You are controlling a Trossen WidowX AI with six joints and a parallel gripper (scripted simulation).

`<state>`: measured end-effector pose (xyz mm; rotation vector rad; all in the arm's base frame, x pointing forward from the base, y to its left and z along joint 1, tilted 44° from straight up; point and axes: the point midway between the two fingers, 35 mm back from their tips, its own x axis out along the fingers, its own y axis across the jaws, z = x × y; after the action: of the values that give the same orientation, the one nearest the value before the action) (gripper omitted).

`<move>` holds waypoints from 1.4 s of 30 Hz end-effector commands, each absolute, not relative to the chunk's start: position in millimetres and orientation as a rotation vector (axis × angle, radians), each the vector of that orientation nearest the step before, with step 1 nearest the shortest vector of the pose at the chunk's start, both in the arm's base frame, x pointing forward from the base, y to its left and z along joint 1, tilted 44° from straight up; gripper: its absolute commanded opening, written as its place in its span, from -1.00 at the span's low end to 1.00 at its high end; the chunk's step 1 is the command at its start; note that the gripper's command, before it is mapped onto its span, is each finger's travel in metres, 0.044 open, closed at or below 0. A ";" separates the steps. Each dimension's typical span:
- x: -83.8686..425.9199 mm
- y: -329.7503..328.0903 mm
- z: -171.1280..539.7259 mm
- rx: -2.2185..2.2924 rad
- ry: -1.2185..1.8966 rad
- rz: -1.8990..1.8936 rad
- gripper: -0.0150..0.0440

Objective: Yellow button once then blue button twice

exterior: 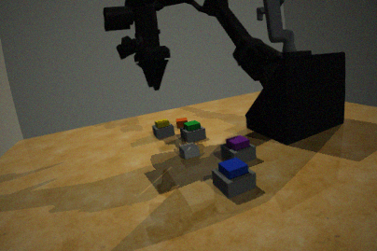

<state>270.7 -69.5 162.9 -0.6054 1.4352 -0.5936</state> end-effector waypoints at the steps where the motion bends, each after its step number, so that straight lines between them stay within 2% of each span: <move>1: 263.3 -69.8 161.3 -0.625 1.467 -0.567 0.86; 2: 263.3 -69.8 161.3 -0.625 1.467 -0.567 0.86; 8: 265.4 -110.8 119.1 -0.626 1.465 -0.569 0.33; 16: 265.1 -112.7 117.4 -0.627 1.465 -0.569 -0.38; 17: 265.1 -112.7 117.4 -0.627 1.465 -0.569 -0.42; 42: 266.4 -130.3 99.1 -0.627 1.465 -0.570 -0.42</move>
<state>267.5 -127.5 104.7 -0.6251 1.4572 -0.5784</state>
